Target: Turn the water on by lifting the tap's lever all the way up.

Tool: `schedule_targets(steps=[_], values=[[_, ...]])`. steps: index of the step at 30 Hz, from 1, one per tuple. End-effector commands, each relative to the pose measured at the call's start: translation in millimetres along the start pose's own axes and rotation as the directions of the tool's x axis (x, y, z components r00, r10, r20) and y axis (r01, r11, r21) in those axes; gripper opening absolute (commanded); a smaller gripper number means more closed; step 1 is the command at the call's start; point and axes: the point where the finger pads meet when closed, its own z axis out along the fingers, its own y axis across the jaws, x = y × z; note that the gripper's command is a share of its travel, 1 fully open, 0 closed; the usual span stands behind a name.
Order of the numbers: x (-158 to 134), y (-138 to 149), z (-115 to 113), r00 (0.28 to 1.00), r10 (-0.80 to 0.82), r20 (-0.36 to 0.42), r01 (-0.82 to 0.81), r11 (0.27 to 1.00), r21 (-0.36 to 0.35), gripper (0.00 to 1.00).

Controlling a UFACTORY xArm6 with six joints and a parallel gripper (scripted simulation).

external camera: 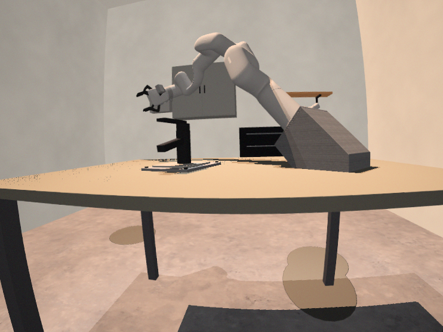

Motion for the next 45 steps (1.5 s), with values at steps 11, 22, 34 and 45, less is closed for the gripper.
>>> schedule_targets(steps=[11, 22, 34, 45], values=[[-0.3, 2.5, -1.2, 1.0, -0.004, 0.002, 0.004, 1.0, -0.002, 1.0], [9.1, -0.9, 7.4, 1.0, -0.007, -0.027, 0.008, 1.0, 0.011, 1.0], [91.8, -26.1, 67.5, 0.965, -0.043, -0.26, 0.072, 0.992, 0.104, 1.0], [197.1, -51.9, 113.7, 0.849, -0.099, -0.519, 0.22, 0.959, 0.176, 1.0]])
